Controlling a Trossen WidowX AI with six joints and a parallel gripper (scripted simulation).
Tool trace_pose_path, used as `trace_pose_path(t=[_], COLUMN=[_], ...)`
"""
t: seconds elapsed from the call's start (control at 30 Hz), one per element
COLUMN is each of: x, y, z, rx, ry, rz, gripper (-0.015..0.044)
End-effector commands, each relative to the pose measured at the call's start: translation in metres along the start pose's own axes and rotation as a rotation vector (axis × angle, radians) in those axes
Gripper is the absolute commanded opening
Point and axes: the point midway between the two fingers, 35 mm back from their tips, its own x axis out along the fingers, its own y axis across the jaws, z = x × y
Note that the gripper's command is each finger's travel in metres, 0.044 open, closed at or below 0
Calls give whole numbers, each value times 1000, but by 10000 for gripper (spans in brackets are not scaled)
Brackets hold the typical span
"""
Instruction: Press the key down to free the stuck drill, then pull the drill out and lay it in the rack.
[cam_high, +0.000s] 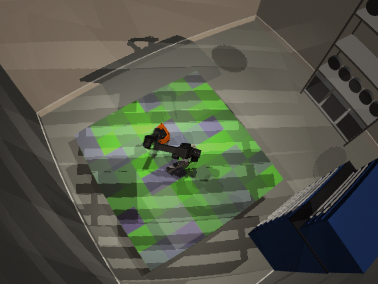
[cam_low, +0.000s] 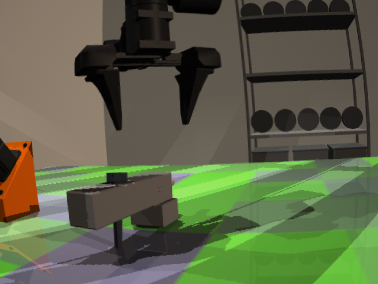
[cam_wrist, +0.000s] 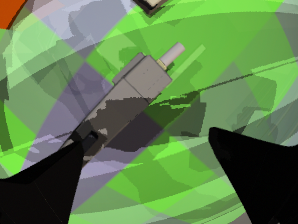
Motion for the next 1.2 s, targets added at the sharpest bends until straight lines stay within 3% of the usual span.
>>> trace_pose_path(t=[0.0, 0.2, 1.17], x=[42, 66, 80], y=[-37, -54, -52], z=[42, 66, 64], rx=[555, 877, 886], ry=[-7, -6, -6], rz=[10, 14, 13], gripper=[440, 440, 440])
